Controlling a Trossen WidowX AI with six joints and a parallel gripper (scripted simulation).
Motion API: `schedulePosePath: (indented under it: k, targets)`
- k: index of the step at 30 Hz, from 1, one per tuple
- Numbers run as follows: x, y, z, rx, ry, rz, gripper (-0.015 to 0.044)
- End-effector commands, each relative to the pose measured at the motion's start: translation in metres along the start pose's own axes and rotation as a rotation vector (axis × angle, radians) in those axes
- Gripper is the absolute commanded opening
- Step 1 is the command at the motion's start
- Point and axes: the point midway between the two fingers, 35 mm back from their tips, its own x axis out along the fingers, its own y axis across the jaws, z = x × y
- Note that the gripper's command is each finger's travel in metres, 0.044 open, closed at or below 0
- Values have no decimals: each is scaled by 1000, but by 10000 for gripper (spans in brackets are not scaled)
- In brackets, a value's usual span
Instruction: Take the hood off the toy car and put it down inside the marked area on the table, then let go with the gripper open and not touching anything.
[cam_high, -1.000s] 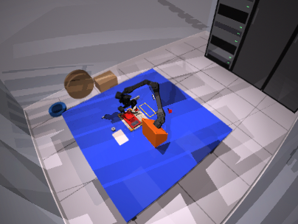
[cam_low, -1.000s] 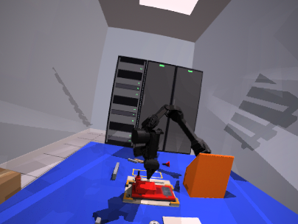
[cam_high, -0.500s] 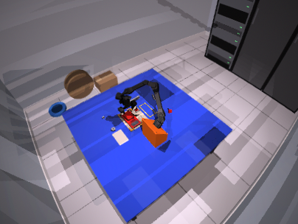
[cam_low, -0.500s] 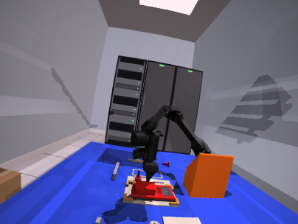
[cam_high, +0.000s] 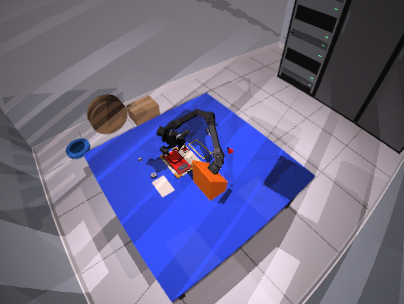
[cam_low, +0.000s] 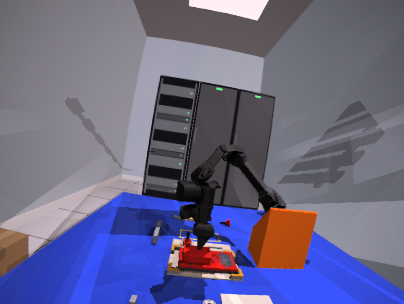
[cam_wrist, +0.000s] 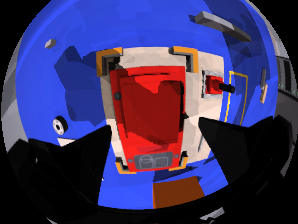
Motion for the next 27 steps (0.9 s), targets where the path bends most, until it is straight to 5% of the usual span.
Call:
schedulePosePath:
  k: [1,27]
  targets:
    - [3,0,0,-6,-2,-3,440]
    - [22,0,-1,-6,-1,-5,440]
